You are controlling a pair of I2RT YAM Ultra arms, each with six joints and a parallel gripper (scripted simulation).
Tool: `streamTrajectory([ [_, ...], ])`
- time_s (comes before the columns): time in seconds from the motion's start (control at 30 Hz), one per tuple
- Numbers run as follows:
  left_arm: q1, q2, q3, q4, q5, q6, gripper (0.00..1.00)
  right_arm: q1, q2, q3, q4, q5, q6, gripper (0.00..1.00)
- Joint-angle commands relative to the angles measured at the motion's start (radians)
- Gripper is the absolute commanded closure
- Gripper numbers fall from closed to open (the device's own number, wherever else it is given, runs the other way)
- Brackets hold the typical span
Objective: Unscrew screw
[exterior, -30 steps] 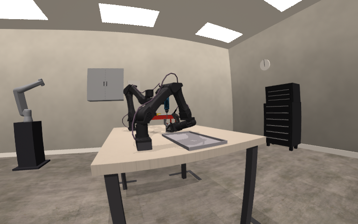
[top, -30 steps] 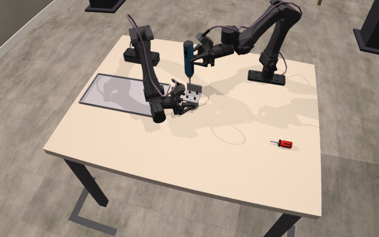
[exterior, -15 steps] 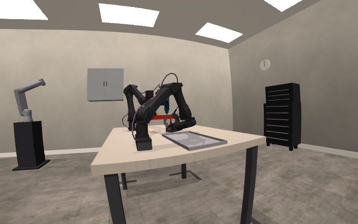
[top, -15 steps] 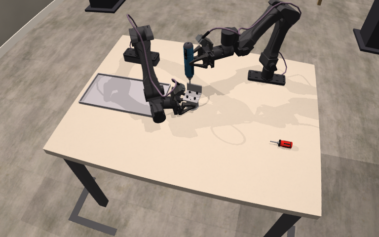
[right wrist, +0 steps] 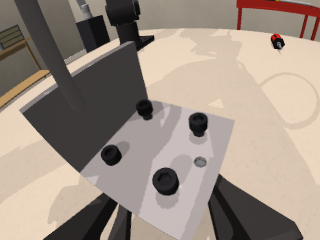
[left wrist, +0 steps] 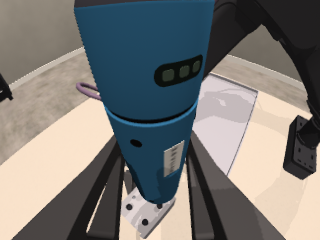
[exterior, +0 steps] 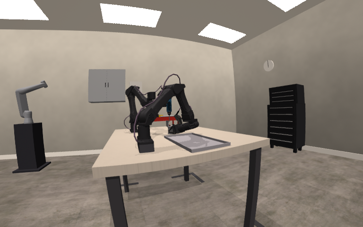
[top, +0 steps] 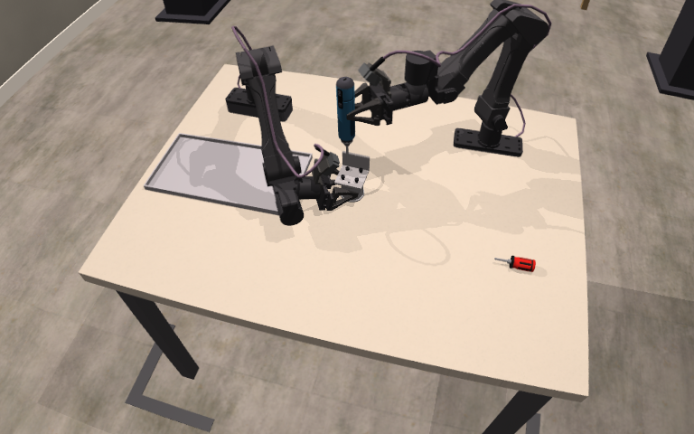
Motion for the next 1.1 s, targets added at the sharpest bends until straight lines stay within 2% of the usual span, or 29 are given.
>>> streamTrajectory([
  [0.0,0.010,-0.004,0.010,0.099,0.005,-0.010,0.58,0.007,-0.002,0.028,-0.013,-0.030,-0.008,0.41],
  [1.07,0.012,-0.009,0.006,0.119,0.000,-0.010,0.58,0.007,-0.002,0.028,-0.013,-0.030,-0.008,0.41],
])
